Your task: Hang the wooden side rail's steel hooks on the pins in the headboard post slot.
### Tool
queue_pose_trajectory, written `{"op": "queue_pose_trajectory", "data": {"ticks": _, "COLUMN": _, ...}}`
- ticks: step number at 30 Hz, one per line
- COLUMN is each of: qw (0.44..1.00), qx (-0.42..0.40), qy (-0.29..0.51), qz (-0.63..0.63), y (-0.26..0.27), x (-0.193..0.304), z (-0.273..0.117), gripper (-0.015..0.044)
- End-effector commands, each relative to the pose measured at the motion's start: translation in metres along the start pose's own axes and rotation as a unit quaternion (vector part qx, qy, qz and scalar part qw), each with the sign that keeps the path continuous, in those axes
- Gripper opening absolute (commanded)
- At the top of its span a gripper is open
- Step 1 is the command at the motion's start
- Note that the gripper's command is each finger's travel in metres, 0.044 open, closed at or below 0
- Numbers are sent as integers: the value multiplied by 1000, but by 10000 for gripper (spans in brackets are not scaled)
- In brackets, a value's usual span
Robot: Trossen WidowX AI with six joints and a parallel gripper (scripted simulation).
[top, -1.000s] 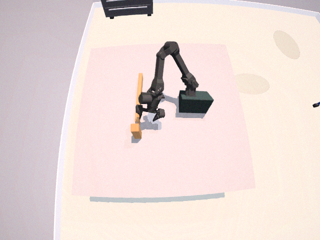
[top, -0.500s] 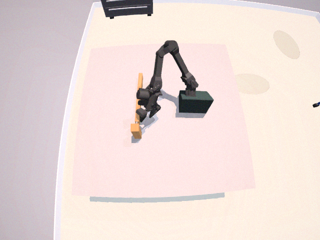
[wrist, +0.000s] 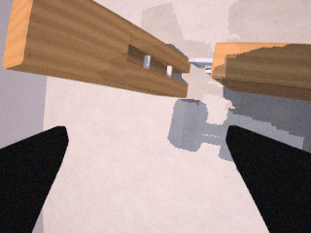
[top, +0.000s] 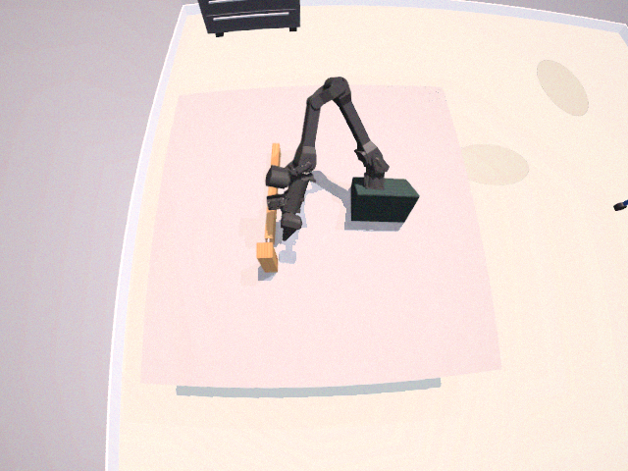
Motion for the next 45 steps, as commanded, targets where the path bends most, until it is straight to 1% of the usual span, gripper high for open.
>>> {"op": "queue_pose_trajectory", "data": {"ticks": 1, "qw": 996, "qx": -18, "qy": -10, "qz": -85, "y": -3, "x": -1, "z": -2, "gripper": 440}}
{"op": "queue_pose_trajectory", "data": {"ticks": 9, "qw": 957, "qx": -46, "qy": -42, "qz": -283, "y": -11, "x": -4, "z": -6, "gripper": 440}}
{"op": "queue_pose_trajectory", "data": {"ticks": 17, "qw": 877, "qx": -57, "qy": -88, "qz": -470, "y": -20, "x": -7, "z": -11, "gripper": 440}}
{"op": "queue_pose_trajectory", "data": {"ticks": 19, "qw": 860, "qx": -57, "qy": -96, "qz": -499, "y": -21, "x": -7, "z": -12, "gripper": 440}}
{"op": "queue_pose_trajectory", "data": {"ticks": 41, "qw": 858, "qx": -56, "qy": -97, "qz": -502, "y": -21, "x": -7, "z": -12, "gripper": 440}}
{"op": "queue_pose_trajectory", "data": {"ticks": 43, "qw": 867, "qx": -57, "qy": -89, "qz": -487, "y": -22, "x": -8, "z": -11, "gripper": 440}}
{"op": "queue_pose_trajectory", "data": {"ticks": 45, "qw": 891, "qx": -58, "qy": -69, "qz": -444, "y": -22, "x": -11, "z": -9, "gripper": 440}}
Point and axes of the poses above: the point midway between the two fingers, 35 mm back from their tips, its own z axis out along the fingers, its own y axis across the jaws, x = y × z, the point moved 7 cm from there along -z, back along the fingers, and after that the axes turned 11 degrees about -z, right-handed, at the moved point
